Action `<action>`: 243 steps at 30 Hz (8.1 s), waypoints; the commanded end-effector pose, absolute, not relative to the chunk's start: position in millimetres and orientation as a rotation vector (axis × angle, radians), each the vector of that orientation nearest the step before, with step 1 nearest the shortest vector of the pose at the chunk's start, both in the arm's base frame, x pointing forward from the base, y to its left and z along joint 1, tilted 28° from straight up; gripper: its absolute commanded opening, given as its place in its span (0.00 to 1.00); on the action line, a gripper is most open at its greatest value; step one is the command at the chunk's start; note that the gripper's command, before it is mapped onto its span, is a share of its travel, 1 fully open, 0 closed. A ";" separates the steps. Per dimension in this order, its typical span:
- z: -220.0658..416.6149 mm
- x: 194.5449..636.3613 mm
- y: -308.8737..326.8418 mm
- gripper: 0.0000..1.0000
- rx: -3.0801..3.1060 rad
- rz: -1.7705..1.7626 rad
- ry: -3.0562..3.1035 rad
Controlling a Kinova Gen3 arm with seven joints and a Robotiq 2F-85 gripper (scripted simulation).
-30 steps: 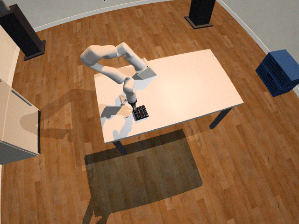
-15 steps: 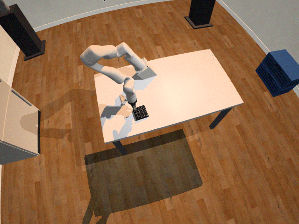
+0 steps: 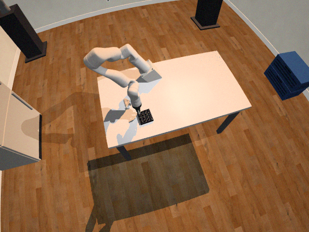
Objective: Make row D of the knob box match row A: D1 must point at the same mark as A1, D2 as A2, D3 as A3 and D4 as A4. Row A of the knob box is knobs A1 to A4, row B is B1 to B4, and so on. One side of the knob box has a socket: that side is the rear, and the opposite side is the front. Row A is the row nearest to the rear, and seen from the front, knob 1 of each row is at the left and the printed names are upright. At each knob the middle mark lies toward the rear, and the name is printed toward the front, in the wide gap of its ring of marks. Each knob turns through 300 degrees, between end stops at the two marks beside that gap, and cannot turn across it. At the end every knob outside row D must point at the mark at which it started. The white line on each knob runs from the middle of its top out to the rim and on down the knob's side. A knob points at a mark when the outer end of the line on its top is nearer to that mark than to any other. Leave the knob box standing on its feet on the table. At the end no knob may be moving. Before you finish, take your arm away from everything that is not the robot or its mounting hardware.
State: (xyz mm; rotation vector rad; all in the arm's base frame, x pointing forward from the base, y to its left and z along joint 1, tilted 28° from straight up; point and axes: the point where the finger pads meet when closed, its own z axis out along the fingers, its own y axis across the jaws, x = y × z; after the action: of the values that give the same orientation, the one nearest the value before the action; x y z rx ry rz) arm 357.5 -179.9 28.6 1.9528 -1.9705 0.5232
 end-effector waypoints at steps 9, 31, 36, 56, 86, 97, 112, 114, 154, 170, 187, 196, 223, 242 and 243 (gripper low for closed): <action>22.2 356.9 -182.6 0.19 1.953 0.520 -1.969; 21.1 356.9 -183.1 0.19 1.953 0.520 -1.969; 21.1 356.9 -183.1 0.19 1.953 0.520 -1.969; 21.1 356.9 -183.1 0.08 1.953 0.520 -1.969; 21.1 356.9 -183.1 0.08 1.953 0.519 -1.969; 21.1 356.9 -183.1 0.08 1.960 0.517 -1.960; 21.1 356.9 -183.1 0.08 2.000 0.506 -1.910; 21.1 356.9 -183.1 0.08 2.010 0.502 -1.897; 21.1 356.9 -183.1 0.08 2.316 0.388 -1.416; 21.1 356.9 -183.1 0.08 2.462 0.308 -1.086; 21.1 356.9 -183.1 0.08 2.570 0.221 -0.731; 21.1 356.9 -183.1 0.08 2.604 0.182 -0.571; 21.1 356.9 -183.1 0.08 2.651 0.075 -0.139; 21.1 356.9 -183.1 0.08 2.653 0.030 0.040; 21.1 356.9 -183.1 0.08 2.653 0.029 0.047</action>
State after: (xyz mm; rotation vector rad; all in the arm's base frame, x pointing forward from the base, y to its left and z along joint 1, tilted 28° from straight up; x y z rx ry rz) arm 356.5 -183.4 20.8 2.6528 0.0399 0.0288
